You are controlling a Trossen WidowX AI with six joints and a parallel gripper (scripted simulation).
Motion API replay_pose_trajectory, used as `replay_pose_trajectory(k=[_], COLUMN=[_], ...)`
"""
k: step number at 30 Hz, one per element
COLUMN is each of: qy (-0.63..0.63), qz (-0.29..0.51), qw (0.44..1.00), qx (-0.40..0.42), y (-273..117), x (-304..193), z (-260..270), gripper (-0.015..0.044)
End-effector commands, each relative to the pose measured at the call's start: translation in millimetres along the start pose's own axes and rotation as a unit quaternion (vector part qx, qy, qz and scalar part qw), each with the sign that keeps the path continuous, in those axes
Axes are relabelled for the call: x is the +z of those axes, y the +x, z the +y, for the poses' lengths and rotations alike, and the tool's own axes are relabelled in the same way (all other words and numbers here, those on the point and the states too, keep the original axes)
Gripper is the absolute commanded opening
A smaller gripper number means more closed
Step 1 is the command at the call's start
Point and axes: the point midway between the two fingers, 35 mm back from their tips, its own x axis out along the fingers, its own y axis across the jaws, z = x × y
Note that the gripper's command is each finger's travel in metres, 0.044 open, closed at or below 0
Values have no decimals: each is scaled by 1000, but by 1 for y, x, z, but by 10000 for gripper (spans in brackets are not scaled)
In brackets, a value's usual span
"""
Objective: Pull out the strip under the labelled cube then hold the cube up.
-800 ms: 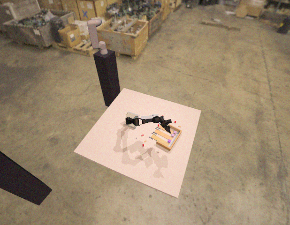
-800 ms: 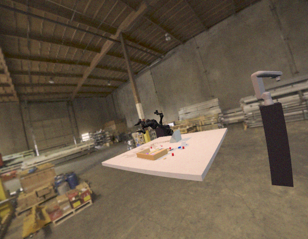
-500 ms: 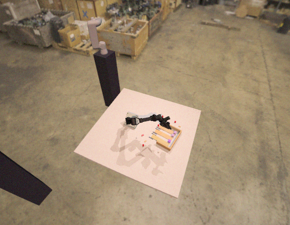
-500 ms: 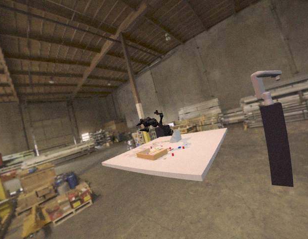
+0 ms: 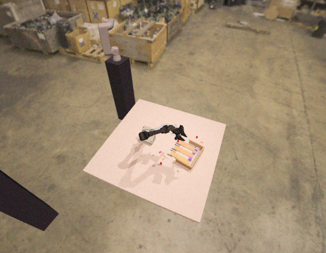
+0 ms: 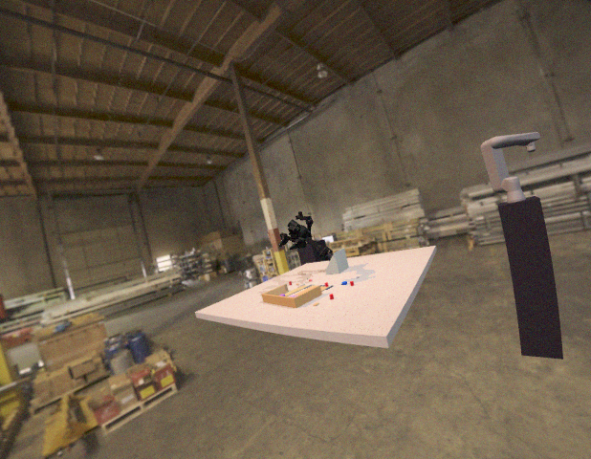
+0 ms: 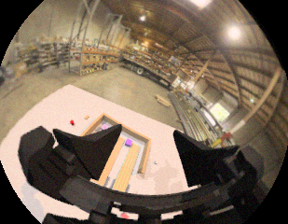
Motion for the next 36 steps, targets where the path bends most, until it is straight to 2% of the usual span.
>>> replay_pose_trajectory(k=[1,10,33,36], qy=[71,144,146,143], qz=[50,117,120,128], qw=[994,977,977,975], qx=[67,101,102,109], y=[-46,-97,-99,-95], x=[-47,-112,-114,-111], z=[34,57,58,61], gripper=[400,400,400,321])
